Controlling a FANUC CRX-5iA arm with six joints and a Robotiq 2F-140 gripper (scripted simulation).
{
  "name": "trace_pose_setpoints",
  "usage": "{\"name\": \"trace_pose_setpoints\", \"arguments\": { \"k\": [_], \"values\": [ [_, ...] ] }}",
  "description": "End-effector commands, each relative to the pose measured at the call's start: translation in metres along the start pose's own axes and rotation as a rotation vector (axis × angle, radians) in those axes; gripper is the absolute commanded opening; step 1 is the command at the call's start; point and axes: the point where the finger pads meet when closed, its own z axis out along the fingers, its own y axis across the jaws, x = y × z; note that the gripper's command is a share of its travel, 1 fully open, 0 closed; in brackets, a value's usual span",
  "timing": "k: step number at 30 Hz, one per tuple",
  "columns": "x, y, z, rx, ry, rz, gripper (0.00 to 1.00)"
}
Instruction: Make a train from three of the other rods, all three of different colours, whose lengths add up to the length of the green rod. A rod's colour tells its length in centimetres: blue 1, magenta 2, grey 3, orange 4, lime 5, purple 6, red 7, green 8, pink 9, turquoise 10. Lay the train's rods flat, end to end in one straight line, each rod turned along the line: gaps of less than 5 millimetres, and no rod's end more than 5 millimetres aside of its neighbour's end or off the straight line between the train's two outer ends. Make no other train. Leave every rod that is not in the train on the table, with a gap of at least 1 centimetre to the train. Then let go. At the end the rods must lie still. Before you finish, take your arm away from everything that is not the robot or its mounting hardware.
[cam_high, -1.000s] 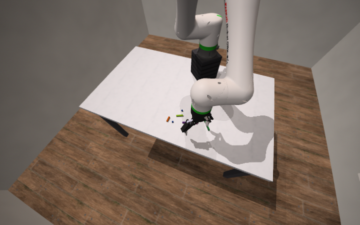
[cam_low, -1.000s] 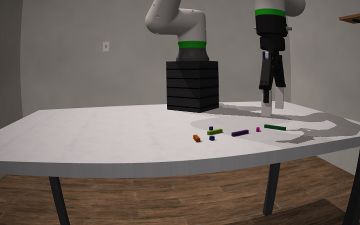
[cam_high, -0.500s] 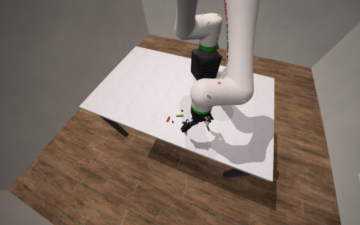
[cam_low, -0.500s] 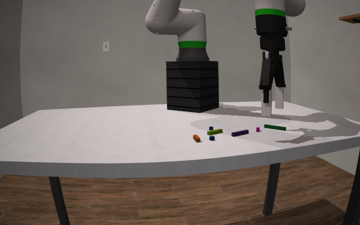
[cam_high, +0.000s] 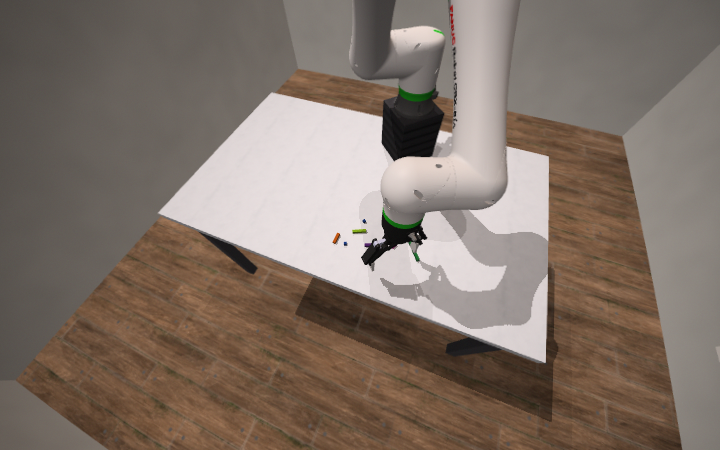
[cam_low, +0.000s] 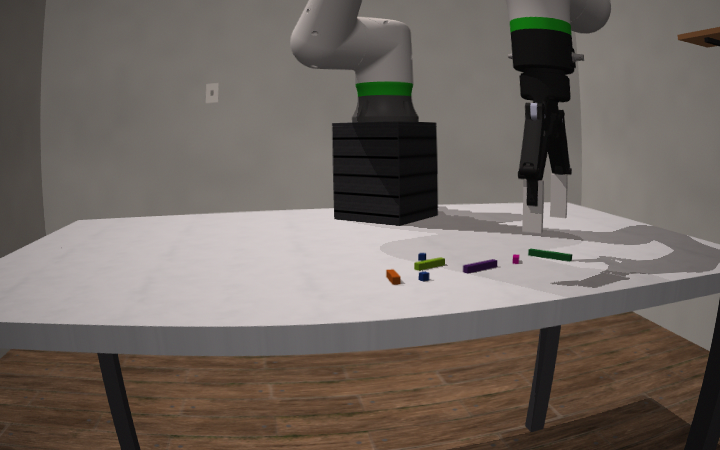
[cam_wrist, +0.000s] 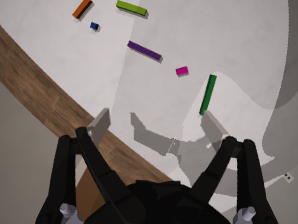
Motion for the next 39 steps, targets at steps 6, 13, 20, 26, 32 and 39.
{"name": "trace_pose_setpoints", "arguments": {
  "k": [6,13,20,26,32,39],
  "values": [
    [0.0,0.0,0.0,0.0,0.0,0.0,1.0],
    [0.051,-0.01,-0.009,0.0,0.0,-0.067,1.0],
    [0.12,-0.014,-0.017,0.0,0.0,-0.155,1.0],
    [0.172,-0.011,-0.021,0.0,0.0,-0.221,1.0],
    [0.197,-0.008,-0.022,0.0,0.0,-0.252,0.15],
    [0.197,-0.008,-0.022,0.0,0.0,-0.252,0.15]
  ]
}}
